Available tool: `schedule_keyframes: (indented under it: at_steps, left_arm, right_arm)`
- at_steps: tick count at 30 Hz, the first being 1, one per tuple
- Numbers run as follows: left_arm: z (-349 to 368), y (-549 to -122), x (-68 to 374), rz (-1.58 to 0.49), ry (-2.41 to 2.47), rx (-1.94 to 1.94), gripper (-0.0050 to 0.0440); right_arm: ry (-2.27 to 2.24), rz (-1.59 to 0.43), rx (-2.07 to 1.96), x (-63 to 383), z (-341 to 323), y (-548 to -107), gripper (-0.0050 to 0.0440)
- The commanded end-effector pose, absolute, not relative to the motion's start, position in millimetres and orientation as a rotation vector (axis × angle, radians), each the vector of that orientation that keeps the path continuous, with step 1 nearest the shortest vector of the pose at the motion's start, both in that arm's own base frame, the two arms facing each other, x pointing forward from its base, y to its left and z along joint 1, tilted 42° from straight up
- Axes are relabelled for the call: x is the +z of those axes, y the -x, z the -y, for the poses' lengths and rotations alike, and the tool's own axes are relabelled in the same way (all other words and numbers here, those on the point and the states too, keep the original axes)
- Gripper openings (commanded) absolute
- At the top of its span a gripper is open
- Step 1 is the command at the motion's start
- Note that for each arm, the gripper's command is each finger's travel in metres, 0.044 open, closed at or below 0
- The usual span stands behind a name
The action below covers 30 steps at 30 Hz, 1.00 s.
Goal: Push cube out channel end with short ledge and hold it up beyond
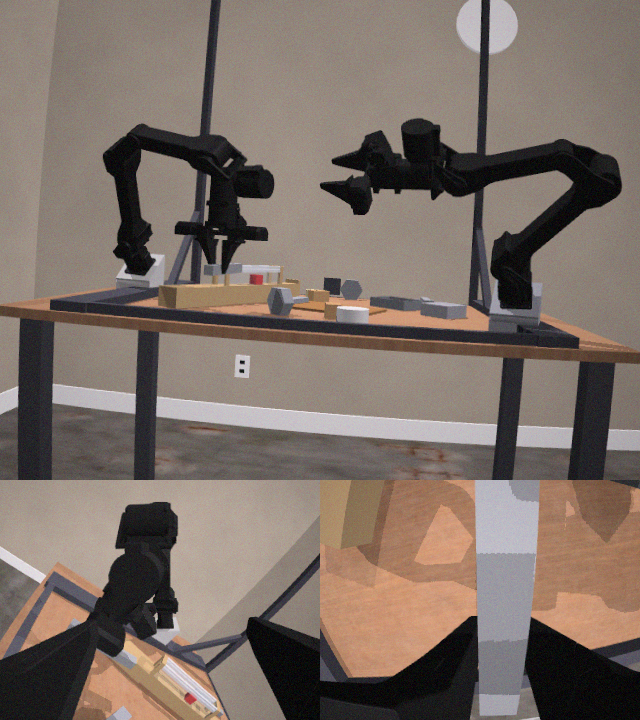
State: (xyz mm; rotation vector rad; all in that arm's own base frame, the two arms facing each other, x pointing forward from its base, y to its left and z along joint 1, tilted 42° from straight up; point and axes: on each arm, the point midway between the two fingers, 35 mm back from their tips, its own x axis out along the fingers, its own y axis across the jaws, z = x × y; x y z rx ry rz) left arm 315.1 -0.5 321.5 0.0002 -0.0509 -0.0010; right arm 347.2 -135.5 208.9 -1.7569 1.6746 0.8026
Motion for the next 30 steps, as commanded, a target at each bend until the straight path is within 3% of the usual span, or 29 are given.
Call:
schedule_keyframes:
  at_steps: [1, 17, 30]
  left_arm:
    - [1, -314, 327, 0.062, 0.004, -0.004, 0.04]
    - [1, -314, 327, 0.062, 0.004, -0.004, 0.04]
    - [1, -314, 327, 0.062, 0.004, -0.004, 0.04]
  right_arm:
    - [1.744, -1.637, 0.688, 216, 120, -330, 0.0]
    - [1.607, -1.645, 0.509, 175, 87, -260, 0.0]
    - [1.548, -1.65, 0.442, 154, 78, -228, 0.0]
